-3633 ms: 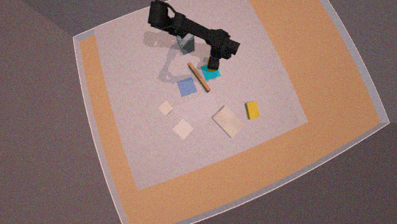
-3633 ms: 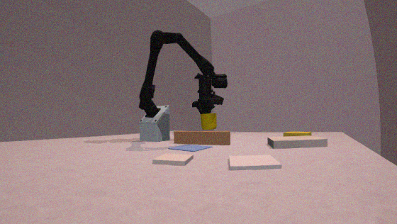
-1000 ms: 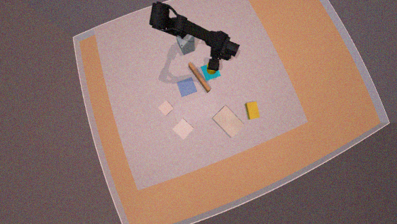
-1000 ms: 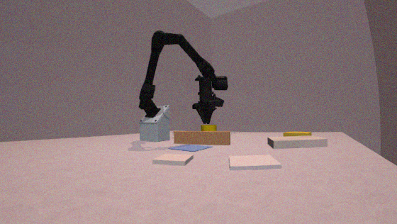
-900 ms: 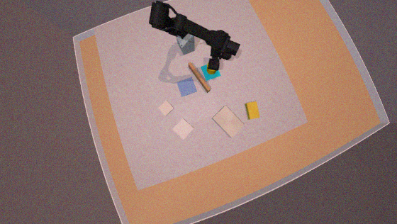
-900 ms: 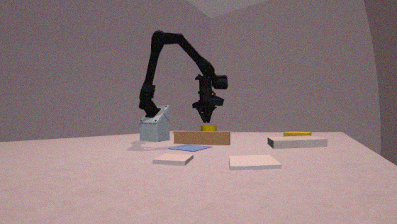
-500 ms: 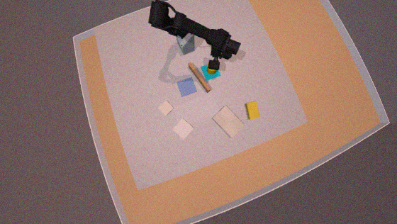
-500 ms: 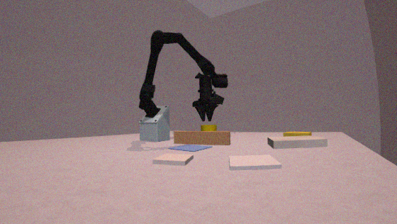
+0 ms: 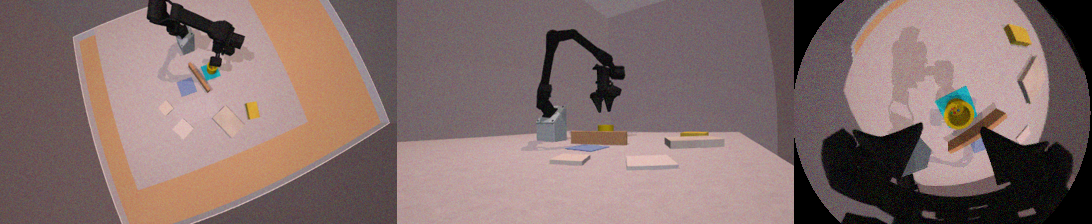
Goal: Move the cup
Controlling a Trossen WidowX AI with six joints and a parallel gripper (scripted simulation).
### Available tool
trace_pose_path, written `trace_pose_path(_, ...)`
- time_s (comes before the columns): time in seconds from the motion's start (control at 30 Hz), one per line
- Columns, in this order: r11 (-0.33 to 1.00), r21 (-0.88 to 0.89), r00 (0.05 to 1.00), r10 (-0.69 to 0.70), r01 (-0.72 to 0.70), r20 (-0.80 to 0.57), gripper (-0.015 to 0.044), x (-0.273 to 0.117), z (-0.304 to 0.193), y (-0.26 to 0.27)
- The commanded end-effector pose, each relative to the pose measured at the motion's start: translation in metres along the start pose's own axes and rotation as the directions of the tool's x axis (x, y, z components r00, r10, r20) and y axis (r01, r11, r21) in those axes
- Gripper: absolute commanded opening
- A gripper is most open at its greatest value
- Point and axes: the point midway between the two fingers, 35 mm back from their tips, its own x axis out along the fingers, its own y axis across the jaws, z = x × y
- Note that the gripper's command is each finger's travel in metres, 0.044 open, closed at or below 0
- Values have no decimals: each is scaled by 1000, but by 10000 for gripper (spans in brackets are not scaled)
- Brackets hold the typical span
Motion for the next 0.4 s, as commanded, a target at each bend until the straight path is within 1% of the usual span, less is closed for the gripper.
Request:
trace_pose_path(0.0,1000,3,1000,6,-6,-3,440,-14,0,0)
trace_pose_path(0.13,1000,3,1000,7,-7,-3,440,-23,1,-1)
trace_pose_path(0.37,1000,0,1000,0,0,1,440,-18,2,-1)
